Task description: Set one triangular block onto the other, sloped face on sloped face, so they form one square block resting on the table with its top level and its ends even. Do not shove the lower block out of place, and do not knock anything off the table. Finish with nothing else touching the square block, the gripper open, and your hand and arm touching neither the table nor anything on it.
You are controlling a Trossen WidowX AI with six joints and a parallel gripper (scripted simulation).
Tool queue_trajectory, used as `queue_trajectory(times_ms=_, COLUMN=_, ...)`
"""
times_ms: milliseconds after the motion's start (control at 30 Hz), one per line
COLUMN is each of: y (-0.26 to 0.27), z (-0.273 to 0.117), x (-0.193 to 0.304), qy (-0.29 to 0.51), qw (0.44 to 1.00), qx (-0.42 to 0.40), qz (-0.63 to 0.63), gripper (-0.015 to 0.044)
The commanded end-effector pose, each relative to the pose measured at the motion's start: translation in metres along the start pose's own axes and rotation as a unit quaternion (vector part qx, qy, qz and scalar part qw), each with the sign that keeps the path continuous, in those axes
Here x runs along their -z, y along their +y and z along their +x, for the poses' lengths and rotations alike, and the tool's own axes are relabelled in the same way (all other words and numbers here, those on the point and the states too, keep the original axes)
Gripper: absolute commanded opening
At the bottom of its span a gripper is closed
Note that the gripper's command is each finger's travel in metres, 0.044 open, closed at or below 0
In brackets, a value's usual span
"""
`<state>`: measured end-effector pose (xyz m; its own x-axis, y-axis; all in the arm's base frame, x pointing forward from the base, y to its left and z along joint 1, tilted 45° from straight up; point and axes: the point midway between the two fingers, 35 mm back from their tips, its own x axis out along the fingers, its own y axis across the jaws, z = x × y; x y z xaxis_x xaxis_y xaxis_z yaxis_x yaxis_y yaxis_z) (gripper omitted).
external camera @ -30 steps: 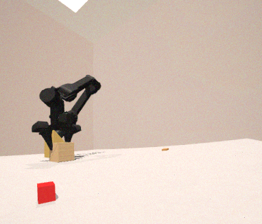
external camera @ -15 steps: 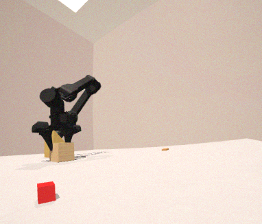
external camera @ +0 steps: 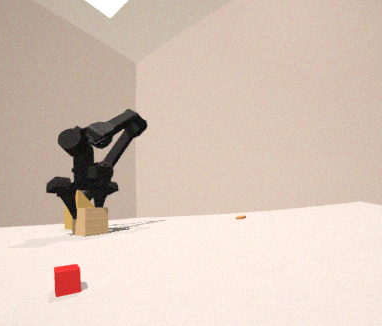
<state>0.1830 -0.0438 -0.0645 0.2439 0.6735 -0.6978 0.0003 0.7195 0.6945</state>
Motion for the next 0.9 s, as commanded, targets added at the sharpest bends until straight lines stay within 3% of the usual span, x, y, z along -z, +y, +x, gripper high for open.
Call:
queue_trajectory(times_ms=0, y=0.0, z=0.0, x=0.0, qy=0.0, qw=1.0, qx=0.0, qz=0.0, gripper=0.0263)
queue_trajectory(times_ms=233, y=0.0, z=0.0, x=0.0, qy=0.0, qw=1.0, qx=0.0, qz=0.0, gripper=0.044)
queue_trajectory(times_ms=533, y=-0.001, z=-0.002, x=0.0, qy=0.0, qw=1.0, qx=0.001, qz=0.0, gripper=0.044)
queue_trajectory(times_ms=600, y=-0.004, z=-0.018, x=-0.003, qy=0.0, qw=1.0, qx=0.003, qz=0.001, gripper=0.044)
queue_trajectory(times_ms=767, y=-0.003, z=-0.099, x=-0.002, qy=0.001, qw=1.0, qx=0.004, qz=0.001, gripper=0.044)
queue_trajectory(times_ms=867, y=-0.001, z=-0.111, x=0.0, qy=0.001, qw=1.0, qx=0.002, qz=0.001, gripper=0.044)
